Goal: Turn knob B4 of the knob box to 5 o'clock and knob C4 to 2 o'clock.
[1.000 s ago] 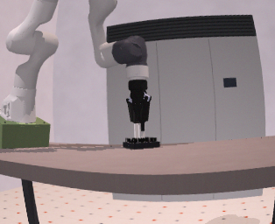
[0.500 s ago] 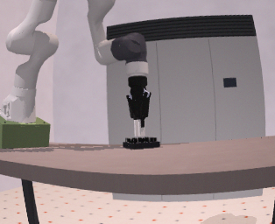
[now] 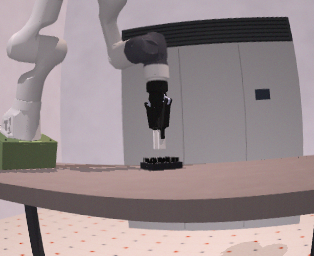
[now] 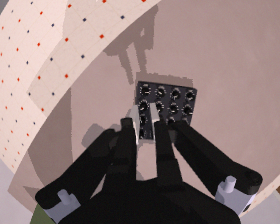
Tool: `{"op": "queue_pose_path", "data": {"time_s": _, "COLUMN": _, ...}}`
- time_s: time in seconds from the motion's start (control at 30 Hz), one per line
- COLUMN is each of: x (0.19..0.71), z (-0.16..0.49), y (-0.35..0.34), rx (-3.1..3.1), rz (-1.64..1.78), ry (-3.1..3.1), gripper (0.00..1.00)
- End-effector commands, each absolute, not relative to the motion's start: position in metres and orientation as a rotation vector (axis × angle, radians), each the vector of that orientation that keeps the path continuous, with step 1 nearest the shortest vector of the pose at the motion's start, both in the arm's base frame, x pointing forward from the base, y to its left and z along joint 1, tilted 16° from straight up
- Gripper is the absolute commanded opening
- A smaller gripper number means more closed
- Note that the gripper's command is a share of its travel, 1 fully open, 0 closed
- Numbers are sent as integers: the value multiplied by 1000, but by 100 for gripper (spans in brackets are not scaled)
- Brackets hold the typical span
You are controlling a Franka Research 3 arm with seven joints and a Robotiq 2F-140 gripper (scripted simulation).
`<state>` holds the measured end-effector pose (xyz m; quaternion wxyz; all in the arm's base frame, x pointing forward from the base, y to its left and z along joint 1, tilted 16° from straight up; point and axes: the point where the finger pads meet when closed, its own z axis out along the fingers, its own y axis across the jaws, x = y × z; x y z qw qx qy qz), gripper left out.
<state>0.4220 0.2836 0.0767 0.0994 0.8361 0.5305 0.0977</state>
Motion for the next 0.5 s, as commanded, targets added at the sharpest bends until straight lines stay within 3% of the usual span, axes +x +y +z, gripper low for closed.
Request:
{"op": "queue_pose_path", "data": {"time_s": 0.0, "x": 421, "z": 77, "y": 284, "rx": 2447, "rz": 280, "ry": 1619, "gripper": 12}}
{"op": "queue_pose_path", "data": {"time_s": 0.27, "x": 421, "z": 77, "y": 284, "rx": 2447, "rz": 280, "ry": 1619, "gripper": 12}}
{"op": "queue_pose_path", "data": {"time_s": 0.3, "x": 421, "z": 77, "y": 284, "rx": 2447, "rz": 280, "ry": 1619, "gripper": 100}}
{"op": "queue_pose_path", "data": {"time_s": 0.47, "x": 420, "z": 82, "y": 284, "rx": 2447, "rz": 280, "ry": 1619, "gripper": 100}}
